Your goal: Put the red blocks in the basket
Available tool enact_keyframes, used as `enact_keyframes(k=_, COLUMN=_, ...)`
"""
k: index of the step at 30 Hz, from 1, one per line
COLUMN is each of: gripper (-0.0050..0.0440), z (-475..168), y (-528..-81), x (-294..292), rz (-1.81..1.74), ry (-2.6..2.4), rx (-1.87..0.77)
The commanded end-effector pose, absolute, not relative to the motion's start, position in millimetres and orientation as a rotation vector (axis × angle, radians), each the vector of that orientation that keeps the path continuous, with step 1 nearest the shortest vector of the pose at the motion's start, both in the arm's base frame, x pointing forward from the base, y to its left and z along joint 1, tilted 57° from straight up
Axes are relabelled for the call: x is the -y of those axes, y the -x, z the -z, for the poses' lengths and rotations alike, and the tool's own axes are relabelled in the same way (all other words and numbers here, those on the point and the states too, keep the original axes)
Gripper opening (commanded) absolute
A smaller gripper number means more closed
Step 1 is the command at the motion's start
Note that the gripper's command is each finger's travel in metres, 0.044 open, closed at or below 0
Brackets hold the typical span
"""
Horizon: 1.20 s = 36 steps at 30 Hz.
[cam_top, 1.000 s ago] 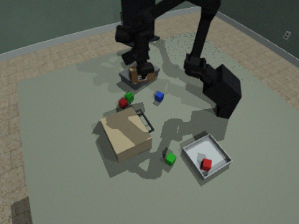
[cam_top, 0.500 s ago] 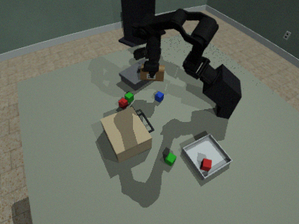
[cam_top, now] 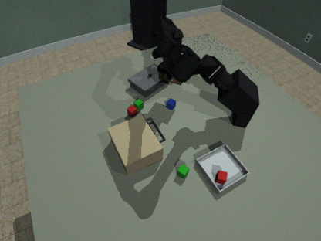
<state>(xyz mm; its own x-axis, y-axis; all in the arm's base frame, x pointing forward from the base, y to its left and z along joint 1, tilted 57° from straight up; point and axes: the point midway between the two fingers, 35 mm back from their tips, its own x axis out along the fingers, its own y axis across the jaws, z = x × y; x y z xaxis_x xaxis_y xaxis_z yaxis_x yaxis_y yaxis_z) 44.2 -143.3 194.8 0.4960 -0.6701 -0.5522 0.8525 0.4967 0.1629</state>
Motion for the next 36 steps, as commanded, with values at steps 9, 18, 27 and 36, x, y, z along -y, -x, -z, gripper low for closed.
enact_keyframes(k=9, gripper=0.0000, z=-157.2, y=-73.2, x=188.3, rz=0.979, ry=-0.462, rx=-0.443)
enact_keyframes(k=18, gripper=0.0000, z=-150.8, y=-78.9, x=196.3, rz=0.979, ry=-0.462, rx=-0.443)
enact_keyframes(k=27, gripper=0.0000, z=-139.0, y=-89.2, x=210.8, rz=0.979, ry=-0.462, rx=-0.443)
enact_keyframes(k=36, gripper=0.0000, z=-135.9, y=-92.0, x=214.6, rz=0.979, ry=-0.462, rx=-0.443)
